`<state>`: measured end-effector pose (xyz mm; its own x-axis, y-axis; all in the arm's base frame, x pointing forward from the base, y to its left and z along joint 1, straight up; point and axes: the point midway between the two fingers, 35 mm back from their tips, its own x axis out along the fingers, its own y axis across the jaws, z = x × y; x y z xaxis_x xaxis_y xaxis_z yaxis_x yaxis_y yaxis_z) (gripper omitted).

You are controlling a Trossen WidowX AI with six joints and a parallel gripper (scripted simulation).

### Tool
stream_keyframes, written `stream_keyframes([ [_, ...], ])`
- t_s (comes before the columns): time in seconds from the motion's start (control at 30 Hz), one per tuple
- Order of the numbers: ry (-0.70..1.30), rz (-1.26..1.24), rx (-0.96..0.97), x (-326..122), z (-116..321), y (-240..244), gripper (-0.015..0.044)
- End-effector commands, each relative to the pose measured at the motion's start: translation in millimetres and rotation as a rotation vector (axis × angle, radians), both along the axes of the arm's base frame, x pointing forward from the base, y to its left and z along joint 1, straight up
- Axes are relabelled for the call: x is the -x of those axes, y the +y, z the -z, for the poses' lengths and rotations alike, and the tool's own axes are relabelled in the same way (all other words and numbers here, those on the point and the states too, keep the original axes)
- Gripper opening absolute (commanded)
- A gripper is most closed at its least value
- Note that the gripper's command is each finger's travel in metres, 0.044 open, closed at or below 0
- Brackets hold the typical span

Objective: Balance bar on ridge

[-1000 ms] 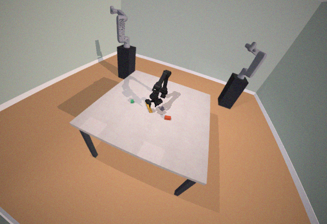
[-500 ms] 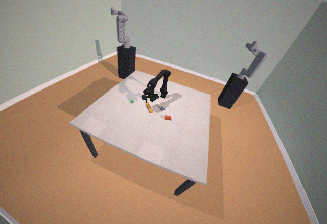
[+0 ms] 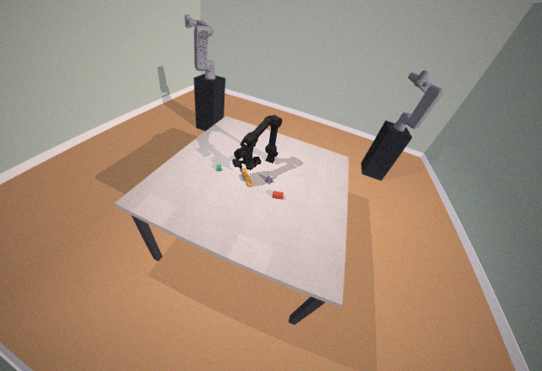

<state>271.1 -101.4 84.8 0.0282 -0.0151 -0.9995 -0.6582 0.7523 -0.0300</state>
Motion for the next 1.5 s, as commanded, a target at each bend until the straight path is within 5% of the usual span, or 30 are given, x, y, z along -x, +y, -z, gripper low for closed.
stream_keyframes([
  [0.0, 0.003, -0.004, -0.006, 1, 12, 1, 0.0315],
  [1.1, 0.003, -0.004, -0.006, 0, 38, 1, 0.0315],
  [1.3, 0.005, 0.0, -0.002, 1, 37, 0, 0.0157],
  [1.47, 0.005, 0.0, -0.002, 1, 37, 0, 0.0124],
])
